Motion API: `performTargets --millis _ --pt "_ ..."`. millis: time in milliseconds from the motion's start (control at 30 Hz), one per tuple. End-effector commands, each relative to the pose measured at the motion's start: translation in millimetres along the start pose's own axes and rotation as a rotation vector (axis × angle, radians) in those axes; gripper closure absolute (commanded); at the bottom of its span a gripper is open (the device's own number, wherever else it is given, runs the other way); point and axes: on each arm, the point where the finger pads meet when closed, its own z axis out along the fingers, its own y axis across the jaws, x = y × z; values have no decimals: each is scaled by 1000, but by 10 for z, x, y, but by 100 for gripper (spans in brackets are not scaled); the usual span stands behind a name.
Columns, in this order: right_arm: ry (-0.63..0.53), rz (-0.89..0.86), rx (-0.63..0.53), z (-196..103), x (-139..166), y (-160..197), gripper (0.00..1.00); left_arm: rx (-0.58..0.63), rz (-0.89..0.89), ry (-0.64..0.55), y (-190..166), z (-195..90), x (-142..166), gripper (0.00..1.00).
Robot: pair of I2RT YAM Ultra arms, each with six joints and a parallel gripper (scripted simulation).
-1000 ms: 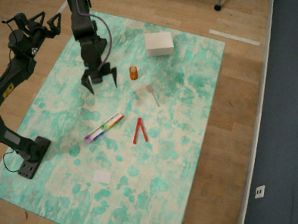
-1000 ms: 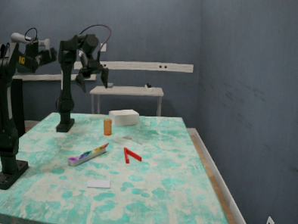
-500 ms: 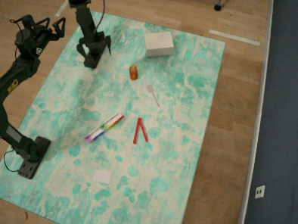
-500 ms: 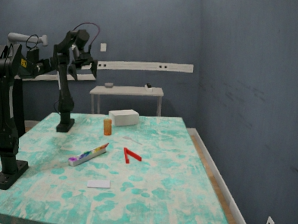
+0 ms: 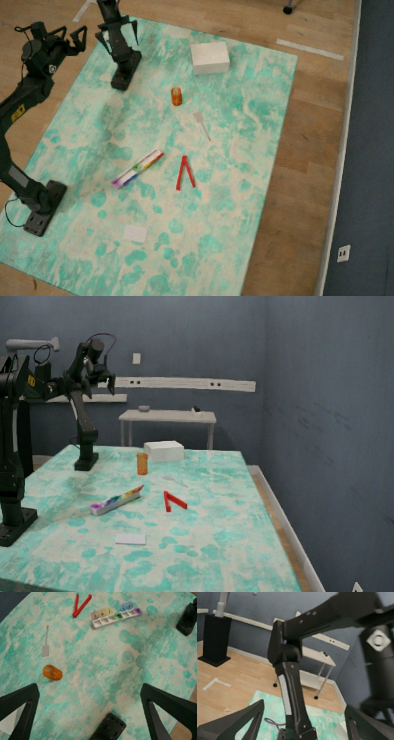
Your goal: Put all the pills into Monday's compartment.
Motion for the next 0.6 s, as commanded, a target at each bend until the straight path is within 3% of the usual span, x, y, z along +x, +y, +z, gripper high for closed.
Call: performTargets --millis 0,167,233,567 --pt "-10 -5 -6 -17 -32 42 0 -10 -32 -49 6 -243 404 0" --pt "0 -7 -10 -9 18 63 0 -15 -40 -98 -1 -331 547 0" --pt "4 -7 -11 -4 35 72 0 -18 -40 -195 -13 -482 681 0" --pt "9 -8 -14 3 61 87 0 -40 -55 -423 -33 -776 1017 0"
